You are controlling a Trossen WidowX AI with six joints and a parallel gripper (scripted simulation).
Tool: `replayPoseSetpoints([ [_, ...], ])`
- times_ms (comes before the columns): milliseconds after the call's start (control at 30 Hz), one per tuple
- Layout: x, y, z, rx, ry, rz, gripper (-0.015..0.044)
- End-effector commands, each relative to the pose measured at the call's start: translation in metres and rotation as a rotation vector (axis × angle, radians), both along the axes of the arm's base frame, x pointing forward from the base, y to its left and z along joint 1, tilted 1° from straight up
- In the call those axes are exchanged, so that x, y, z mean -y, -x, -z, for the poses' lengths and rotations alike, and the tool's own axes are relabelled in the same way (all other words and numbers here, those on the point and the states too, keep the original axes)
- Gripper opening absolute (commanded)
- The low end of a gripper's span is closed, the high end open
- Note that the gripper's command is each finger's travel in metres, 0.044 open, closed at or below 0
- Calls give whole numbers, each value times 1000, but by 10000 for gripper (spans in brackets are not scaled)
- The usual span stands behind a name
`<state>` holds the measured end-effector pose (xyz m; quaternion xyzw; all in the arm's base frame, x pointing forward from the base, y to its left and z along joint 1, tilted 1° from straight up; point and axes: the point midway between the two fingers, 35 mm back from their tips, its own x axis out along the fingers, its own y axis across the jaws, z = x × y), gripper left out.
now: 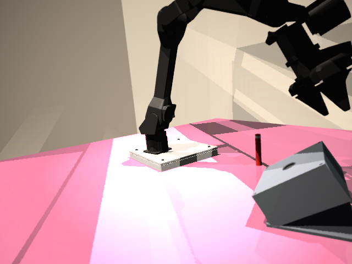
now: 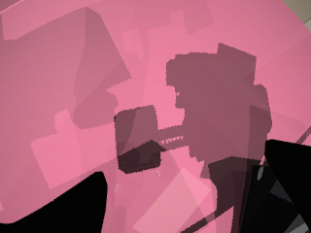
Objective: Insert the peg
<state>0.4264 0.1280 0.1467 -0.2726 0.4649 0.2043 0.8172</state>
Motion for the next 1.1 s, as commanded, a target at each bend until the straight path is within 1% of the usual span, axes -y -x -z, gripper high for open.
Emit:
replayPoseSetpoints([
  [0,6,26,11,-103,-19,68,440],
  [500,35,136,31,-485,-14,386,440],
  [800,35,140,33,-490,-13,390,440],
  [1067,35,138,45,-490,-13,390,440],
])
